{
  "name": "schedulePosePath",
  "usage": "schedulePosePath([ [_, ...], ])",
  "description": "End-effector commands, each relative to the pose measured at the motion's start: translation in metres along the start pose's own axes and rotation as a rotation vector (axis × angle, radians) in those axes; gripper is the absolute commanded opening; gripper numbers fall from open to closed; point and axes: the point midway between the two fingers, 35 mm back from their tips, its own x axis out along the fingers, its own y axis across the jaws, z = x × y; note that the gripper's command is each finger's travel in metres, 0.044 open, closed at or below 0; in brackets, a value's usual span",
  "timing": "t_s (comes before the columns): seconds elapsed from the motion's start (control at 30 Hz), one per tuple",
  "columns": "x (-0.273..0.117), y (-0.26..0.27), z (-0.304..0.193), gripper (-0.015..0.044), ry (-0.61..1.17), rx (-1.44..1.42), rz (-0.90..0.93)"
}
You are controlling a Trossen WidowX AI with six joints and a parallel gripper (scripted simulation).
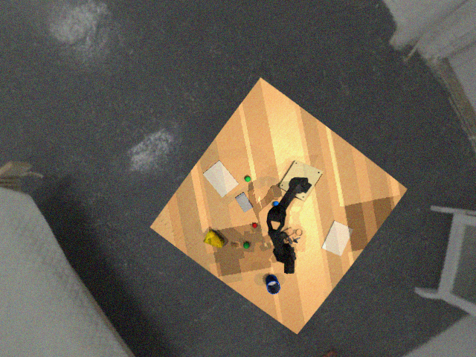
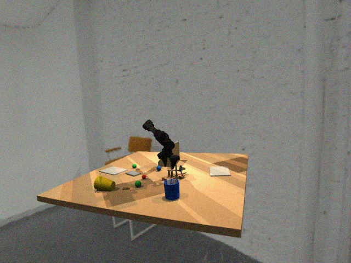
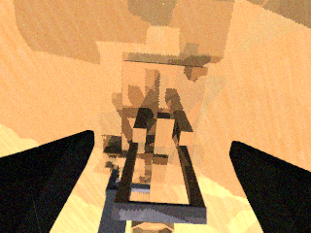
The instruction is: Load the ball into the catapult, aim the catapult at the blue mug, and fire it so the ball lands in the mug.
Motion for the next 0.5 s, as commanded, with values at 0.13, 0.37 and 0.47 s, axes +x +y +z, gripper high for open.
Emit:
schedulePosePath([
  [0.13,-0.031,0.002,0.001,0.0440,-0.016,0.002,0.020],
  [0.37,-0.029,-0.002,-0.001,0.0440,-0.013,0.003,0.015],
  [0.47,0.005,-0.002,-0.001,0.0440,-0.013,0.003,0.014],
])
